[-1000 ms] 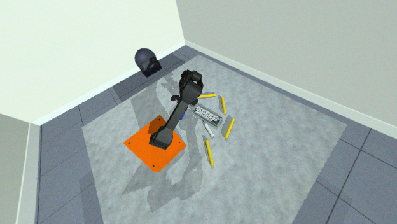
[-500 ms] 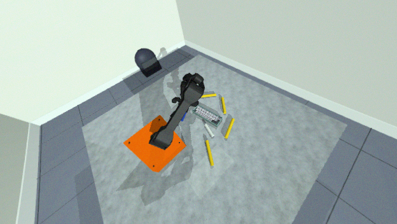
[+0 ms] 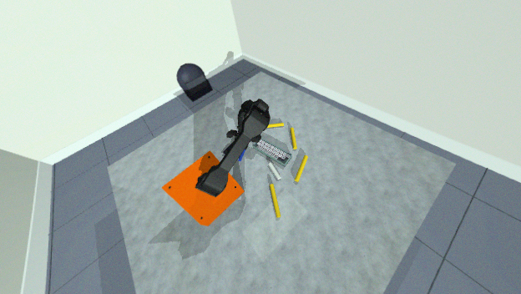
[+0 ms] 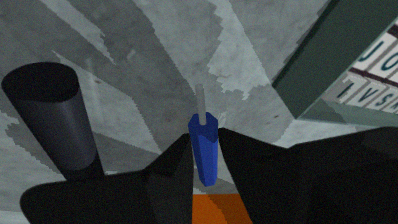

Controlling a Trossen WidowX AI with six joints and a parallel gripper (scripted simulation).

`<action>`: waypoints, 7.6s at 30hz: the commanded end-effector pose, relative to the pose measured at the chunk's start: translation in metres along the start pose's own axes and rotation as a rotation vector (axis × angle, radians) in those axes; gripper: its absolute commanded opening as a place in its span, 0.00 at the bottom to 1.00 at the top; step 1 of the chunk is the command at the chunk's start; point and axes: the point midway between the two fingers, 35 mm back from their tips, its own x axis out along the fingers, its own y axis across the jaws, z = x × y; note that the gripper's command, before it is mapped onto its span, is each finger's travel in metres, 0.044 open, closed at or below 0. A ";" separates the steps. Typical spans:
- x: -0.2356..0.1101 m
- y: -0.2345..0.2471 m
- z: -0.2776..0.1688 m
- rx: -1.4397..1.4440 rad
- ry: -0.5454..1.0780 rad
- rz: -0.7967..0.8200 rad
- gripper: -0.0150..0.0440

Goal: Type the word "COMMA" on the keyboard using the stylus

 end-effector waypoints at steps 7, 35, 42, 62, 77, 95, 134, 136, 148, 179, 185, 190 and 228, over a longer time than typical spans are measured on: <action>0.000 0.000 0.000 0.000 0.000 0.000 0.51; -0.029 0.021 -0.022 -0.040 -0.474 0.072 0.51; -0.026 0.018 -0.036 -0.038 -0.754 0.063 0.51; -0.024 0.002 -0.067 -0.009 -1.040 0.003 0.51; -0.015 0.002 -0.060 -0.009 -1.040 0.002 0.51; -0.004 0.002 -0.055 -0.009 -1.039 0.001 0.51; 0.021 0.002 -0.042 -0.010 -1.038 0.000 0.51; 0.023 0.002 -0.042 -0.010 -1.038 0.000 0.51; 0.029 0.002 -0.038 -0.010 -1.037 -0.001 0.51; -0.005 0.001 -0.053 -0.002 -1.040 0.004 0.25; -0.017 0.001 -0.062 -0.001 -1.042 0.002 0.25; -0.015 0.003 -0.059 0.002 -1.036 0.022 0.25; -0.068 -0.059 0.006 0.857 -0.465 0.961 0.25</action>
